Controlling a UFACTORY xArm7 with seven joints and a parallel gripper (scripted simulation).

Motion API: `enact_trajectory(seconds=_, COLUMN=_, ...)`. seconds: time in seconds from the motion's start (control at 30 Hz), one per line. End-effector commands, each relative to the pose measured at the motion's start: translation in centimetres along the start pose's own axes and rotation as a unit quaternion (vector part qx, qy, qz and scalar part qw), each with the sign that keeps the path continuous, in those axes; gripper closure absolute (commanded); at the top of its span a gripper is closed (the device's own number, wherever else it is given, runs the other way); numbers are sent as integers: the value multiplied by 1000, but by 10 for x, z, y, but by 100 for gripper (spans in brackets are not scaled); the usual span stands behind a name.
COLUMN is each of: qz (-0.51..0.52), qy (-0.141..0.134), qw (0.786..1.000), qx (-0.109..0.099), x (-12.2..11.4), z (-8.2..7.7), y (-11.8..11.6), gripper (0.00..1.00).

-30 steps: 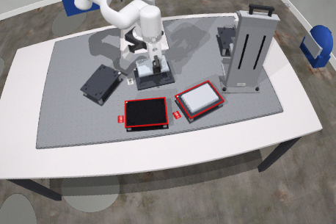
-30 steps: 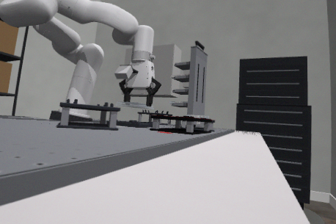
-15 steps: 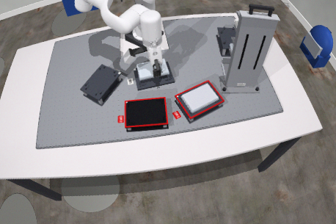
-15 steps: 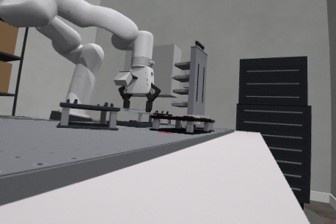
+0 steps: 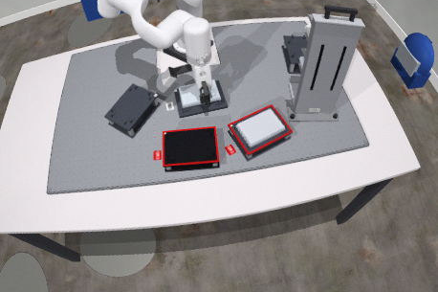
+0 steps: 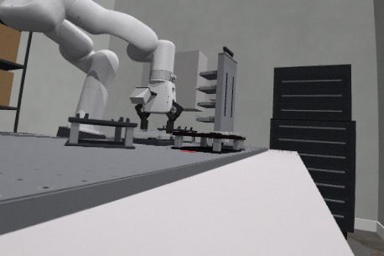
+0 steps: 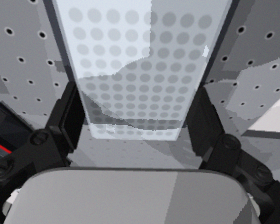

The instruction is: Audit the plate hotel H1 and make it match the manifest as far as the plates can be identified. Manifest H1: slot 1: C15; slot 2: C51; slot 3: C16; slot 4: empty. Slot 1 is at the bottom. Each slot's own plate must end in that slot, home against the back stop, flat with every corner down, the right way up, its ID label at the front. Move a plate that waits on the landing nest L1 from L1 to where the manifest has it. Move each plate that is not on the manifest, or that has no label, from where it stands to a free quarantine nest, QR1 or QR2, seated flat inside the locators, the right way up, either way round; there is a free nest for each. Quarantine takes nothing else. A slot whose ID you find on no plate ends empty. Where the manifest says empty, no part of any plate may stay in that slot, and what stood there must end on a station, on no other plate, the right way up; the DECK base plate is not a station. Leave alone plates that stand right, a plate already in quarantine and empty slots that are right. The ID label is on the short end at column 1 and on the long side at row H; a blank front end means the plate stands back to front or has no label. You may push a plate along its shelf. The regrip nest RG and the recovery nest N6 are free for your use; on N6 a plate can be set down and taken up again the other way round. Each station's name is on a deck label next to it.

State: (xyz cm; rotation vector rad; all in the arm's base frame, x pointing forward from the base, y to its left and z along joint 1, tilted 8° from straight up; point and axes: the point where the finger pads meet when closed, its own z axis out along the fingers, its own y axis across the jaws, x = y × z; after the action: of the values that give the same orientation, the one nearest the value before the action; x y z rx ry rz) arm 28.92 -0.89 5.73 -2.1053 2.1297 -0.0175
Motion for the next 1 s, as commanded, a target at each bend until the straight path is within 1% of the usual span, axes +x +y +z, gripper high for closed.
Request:
enact_trajectory(seconds=0.0, qz=0, qy=0, qw=1000, qx=1, x=0, z=0, y=-1, gripper=100)
enact_trajectory(seconds=0.43, qz=0, qy=0, qw=1000, qx=1, x=0, z=0, y=-1, gripper=100)
enact_trajectory(seconds=0.97, qz=0, qy=0, qw=1000, qx=1, x=0, z=9, y=-1, gripper=100)
